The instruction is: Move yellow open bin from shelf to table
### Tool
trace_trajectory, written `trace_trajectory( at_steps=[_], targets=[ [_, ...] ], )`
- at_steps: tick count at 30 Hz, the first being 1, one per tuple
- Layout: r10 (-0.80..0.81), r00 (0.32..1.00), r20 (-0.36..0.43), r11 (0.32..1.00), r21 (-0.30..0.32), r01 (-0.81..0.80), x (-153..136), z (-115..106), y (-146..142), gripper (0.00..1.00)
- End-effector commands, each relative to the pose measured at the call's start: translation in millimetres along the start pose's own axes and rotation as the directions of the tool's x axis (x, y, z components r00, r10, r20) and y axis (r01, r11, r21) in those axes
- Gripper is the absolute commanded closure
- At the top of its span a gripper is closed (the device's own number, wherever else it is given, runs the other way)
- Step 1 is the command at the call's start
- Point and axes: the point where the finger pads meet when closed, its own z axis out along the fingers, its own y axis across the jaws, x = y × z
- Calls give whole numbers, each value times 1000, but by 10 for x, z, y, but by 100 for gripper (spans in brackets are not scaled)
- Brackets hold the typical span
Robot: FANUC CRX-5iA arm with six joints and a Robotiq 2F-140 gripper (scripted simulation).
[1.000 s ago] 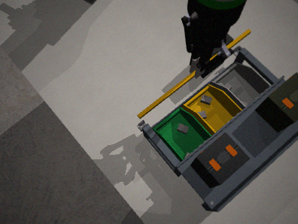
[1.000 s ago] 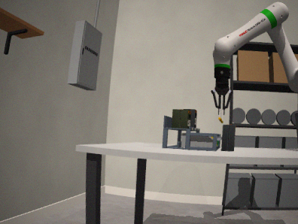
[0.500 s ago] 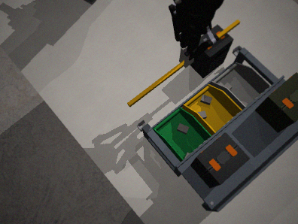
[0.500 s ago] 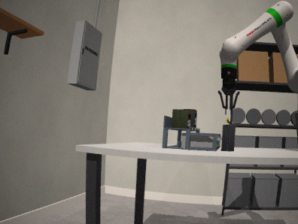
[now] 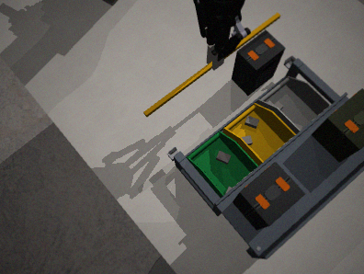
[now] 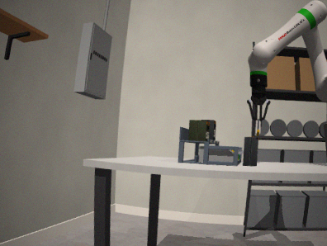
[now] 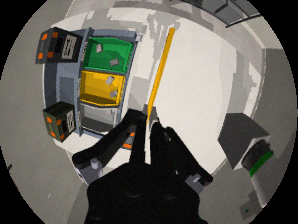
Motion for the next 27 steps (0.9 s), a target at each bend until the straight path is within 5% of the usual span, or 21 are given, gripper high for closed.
trace_trajectory(
  at_steps=[1,6,11,23,27],
  targets=[
    [0,1000,0,1000,1,0,-1,-5,1,100],
    [0,1000,0,1000,1,0,-1,-5,1,100],
    [0,1000,0,1000,1,0,-1,-1,401,100],
    [0,1000,0,1000,1,0,-1,-1,401,100],
    [0,1000,0,1000,1,0,-1,2,721,100]
  ],
)
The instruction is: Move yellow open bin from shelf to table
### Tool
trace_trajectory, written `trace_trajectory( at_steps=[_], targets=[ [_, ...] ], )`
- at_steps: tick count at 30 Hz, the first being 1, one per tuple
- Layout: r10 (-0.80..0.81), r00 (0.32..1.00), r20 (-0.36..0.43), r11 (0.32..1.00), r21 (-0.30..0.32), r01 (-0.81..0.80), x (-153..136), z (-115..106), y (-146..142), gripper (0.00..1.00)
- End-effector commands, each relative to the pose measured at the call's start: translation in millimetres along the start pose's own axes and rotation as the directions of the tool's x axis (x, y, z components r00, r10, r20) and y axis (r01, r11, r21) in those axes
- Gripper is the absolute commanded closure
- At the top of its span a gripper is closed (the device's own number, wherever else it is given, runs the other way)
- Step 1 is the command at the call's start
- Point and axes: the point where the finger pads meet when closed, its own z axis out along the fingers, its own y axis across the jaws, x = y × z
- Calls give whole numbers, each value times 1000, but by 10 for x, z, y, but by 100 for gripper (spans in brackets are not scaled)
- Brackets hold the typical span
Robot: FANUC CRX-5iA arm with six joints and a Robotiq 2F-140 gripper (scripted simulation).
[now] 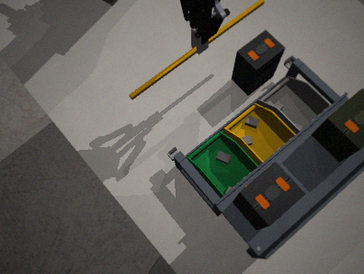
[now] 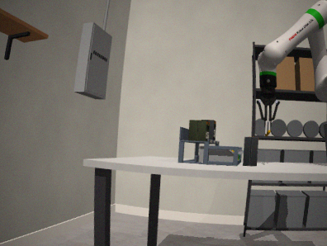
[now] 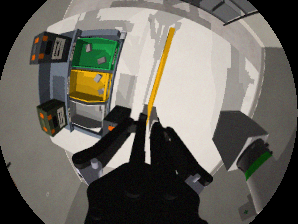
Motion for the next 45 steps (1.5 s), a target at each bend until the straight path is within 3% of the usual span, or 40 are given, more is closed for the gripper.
trace_trajectory(
  at_steps=[1,13,18,45],
  targets=[
    [0,1000,-1,1000,1,0,0,-1,290,100],
    [0,1000,-1,1000,1,0,0,-1,290,100],
    [0,1000,-1,1000,1,0,-1,4,840,100],
    [0,1000,-1,1000,1,0,-1,4,861,100]
  ],
)
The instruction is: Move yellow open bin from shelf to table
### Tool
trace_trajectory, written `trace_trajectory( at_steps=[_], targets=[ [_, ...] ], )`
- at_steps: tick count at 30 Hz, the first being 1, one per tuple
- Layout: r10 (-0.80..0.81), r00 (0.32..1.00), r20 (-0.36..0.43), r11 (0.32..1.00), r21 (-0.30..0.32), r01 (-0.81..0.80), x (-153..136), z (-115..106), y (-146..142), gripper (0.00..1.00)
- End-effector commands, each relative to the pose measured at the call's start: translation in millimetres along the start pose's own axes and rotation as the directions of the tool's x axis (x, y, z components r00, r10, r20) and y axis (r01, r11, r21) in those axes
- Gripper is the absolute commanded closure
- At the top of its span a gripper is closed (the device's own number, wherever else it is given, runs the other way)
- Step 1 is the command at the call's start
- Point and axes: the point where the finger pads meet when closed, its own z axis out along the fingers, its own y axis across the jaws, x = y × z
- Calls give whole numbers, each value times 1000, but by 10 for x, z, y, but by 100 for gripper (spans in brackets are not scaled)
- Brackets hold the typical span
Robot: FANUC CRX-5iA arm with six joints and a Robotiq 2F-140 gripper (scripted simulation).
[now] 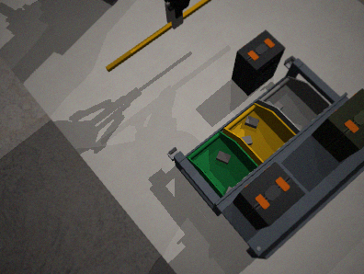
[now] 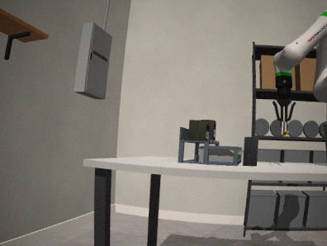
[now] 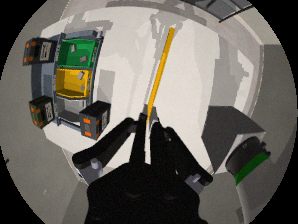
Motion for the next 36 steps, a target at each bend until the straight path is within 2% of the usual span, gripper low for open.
trace_trajectory(
  at_steps=[1,36],
  targets=[
    [0,1000,0,1000,0,0,0,-1,-2,100],
    [0,1000,0,1000,0,0,0,-2,-107,100]
  ],
)
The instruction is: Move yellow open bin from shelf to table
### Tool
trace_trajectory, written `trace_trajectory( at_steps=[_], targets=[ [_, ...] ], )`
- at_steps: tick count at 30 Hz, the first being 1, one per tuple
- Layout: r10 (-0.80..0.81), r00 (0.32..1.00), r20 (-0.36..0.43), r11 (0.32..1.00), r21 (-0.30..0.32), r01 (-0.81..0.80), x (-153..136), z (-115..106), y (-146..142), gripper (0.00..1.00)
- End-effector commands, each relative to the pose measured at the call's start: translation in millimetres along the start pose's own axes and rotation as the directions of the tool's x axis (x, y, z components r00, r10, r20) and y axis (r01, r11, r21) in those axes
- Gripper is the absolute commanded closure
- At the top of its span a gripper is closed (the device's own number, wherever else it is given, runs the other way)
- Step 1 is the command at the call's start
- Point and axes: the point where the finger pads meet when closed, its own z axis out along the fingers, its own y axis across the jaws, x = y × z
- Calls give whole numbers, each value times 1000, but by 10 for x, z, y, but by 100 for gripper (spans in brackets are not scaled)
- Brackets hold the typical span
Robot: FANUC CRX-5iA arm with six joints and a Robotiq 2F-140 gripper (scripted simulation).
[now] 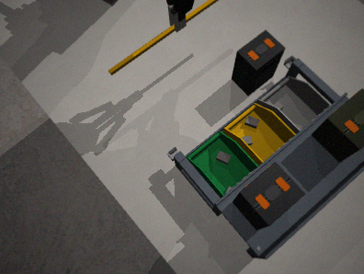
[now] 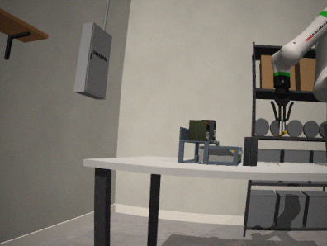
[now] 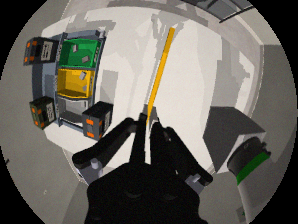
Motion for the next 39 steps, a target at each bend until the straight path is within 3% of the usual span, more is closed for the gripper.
trace_trajectory(
  at_steps=[1,17,22,34,39],
  targets=[
    [0,1000,0,1000,0,0,0,-1,-5,100],
    [0,1000,0,1000,0,0,0,-1,-19,100],
    [0,1000,0,1000,0,0,0,199,-22,100],
    [0,1000,0,1000,0,0,0,199,-22,100],
    [0,1000,0,1000,0,0,0,399,-24,100]
  ],
)
